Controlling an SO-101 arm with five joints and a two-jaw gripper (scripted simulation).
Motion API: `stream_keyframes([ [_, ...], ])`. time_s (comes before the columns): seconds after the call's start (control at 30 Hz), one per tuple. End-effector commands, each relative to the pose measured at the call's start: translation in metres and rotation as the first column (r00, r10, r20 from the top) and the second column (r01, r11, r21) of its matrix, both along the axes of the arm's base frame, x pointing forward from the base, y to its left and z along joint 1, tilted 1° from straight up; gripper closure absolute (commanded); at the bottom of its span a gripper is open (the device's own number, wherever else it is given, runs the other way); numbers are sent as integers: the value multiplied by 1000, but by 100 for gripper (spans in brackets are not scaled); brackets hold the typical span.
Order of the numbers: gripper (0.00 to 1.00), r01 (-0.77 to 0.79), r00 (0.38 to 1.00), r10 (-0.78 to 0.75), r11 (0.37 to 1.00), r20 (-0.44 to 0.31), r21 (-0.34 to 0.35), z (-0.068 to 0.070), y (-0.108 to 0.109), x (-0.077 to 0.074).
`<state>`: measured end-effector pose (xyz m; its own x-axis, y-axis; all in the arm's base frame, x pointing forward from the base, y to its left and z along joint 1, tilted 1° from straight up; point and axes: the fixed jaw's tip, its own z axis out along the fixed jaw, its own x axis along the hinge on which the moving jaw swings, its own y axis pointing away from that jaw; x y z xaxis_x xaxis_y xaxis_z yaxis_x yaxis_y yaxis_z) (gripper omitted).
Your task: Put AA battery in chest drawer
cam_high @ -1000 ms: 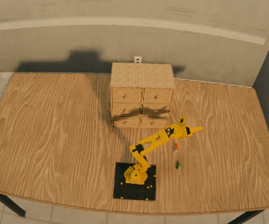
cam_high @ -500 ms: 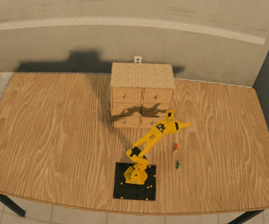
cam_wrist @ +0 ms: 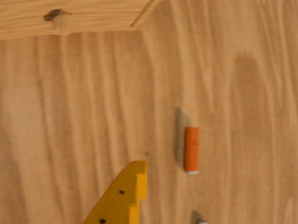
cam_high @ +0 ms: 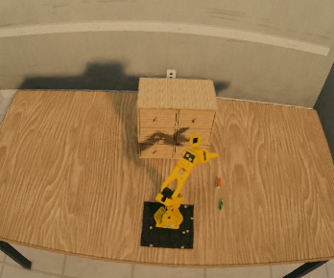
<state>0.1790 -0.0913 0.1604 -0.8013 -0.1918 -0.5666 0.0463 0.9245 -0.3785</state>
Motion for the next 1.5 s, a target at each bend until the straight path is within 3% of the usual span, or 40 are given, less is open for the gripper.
stream_keyframes([
  [0.0, 50, -8, 1000, 8, 999, 4, 51, -4, 14, -1],
  [0.47, 50, -33, 996, 54, 957, -67, 289, -24, 77, -17],
  [0.7, 50, -25, 992, 68, 934, -109, 355, -32, 96, -28],
  [1.47, 50, -23, 991, 69, 932, -114, 362, -32, 98, -29],
])
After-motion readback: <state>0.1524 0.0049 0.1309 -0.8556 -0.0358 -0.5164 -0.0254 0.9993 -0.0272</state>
